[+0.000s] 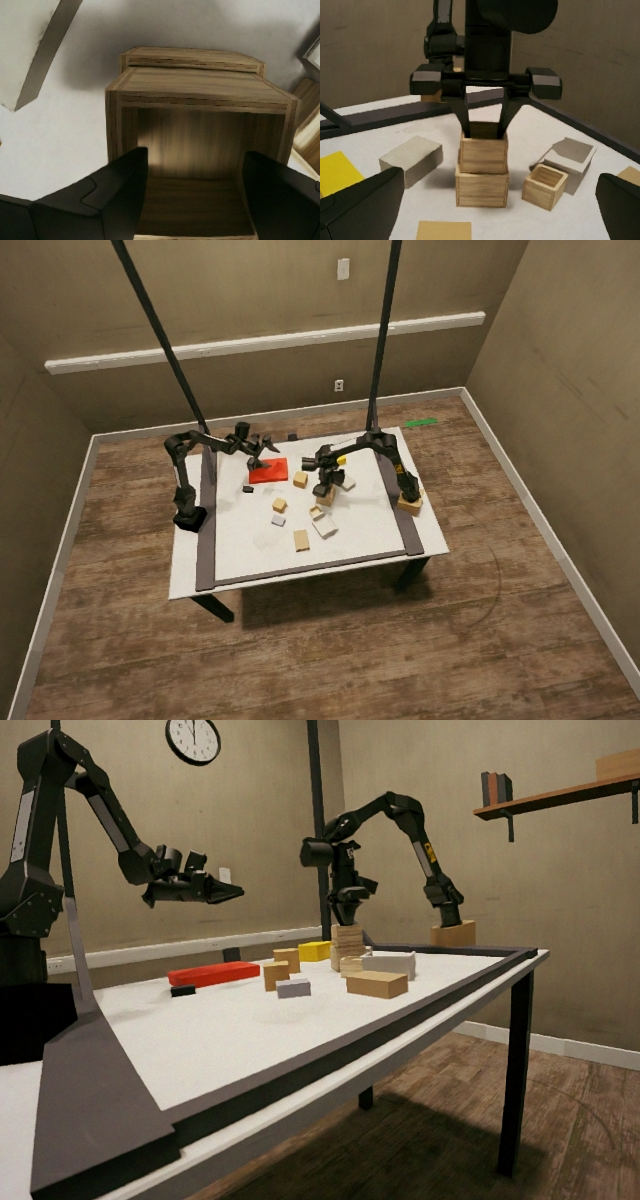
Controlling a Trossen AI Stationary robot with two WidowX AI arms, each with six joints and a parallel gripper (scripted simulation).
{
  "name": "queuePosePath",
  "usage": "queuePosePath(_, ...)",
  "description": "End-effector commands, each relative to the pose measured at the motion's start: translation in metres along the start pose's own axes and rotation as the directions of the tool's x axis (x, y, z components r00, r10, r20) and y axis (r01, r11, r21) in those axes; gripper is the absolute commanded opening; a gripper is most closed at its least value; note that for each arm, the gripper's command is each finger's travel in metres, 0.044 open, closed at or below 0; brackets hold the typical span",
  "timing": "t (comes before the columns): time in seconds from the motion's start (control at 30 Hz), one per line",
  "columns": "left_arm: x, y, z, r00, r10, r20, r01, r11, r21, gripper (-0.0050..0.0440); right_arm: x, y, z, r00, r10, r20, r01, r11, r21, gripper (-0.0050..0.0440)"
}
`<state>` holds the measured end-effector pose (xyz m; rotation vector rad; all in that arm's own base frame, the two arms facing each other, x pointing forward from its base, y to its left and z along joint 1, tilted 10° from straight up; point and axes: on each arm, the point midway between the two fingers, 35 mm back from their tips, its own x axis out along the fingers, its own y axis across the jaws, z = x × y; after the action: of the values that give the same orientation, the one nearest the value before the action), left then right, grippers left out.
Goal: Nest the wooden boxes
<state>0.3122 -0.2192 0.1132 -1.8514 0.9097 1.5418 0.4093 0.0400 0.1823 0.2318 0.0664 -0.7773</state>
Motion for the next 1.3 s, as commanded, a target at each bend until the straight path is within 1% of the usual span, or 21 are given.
queuePosePath(0.0, 0.000, -0.001, 0.000, 1.000, -0.005, -0.004, 0.005, 1.000, 0.000, 0.0261, -0.002, 0.000, 0.004, 1.000, 0.004, 0.005, -0.004, 1.000, 0.009, 0.0400)
queuePosePath(0.17, 0.000, -0.001, -0.001, 1.000, -0.008, -0.011, 0.008, 1.000, 0.001, 0.0261, -0.002, 0.000, 0.004, 1.000, 0.004, 0.005, -0.004, 1.000, 0.009, 0.0400)
queuePosePath(0.63, 0.020, 0.000, -0.001, 1.000, -0.006, -0.004, 0.006, 1.000, -0.001, 0.0261, -0.002, 0.000, 0.004, 1.000, 0.004, 0.005, -0.004, 1.000, 0.009, 0.0400)
queuePosePath(1.27, 0.041, 0.000, -0.001, 1.000, -0.005, -0.004, 0.005, 1.000, -0.001, 0.0261, -0.002, 0.000, 0.004, 1.000, 0.004, 0.005, -0.004, 1.000, 0.009, 0.0400)
